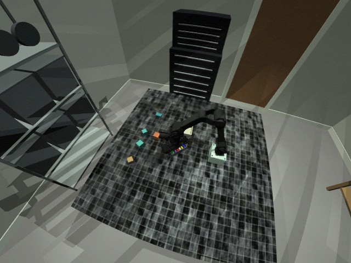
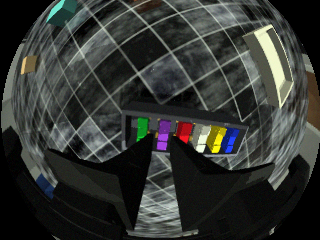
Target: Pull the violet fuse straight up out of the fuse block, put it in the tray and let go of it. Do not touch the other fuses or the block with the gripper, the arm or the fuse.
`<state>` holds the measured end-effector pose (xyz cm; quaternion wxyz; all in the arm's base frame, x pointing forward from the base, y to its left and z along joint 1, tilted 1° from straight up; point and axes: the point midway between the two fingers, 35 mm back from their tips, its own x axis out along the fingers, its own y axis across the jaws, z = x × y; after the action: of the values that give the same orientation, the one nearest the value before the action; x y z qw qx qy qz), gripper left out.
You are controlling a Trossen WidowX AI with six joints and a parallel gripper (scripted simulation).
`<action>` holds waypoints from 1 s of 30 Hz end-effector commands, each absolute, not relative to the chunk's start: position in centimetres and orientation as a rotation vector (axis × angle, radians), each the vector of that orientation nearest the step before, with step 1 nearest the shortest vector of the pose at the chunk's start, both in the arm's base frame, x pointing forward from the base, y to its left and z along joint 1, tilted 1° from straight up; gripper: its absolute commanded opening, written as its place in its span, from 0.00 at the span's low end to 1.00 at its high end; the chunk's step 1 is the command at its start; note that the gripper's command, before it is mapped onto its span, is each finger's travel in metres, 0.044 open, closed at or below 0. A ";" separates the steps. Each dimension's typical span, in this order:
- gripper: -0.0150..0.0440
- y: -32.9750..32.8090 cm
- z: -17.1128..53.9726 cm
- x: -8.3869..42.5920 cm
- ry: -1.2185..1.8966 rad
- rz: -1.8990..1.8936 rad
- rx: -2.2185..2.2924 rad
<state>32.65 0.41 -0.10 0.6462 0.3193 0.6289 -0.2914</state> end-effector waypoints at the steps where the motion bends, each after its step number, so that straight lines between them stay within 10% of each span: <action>1: 0.38 0.4 -0.5 32.5 1.437 -0.672 0.725; 30: 0.38 0.4 -1.5 32.5 1.437 -0.672 0.725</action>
<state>32.58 0.43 -1.23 0.6448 0.3192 0.6299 -0.2924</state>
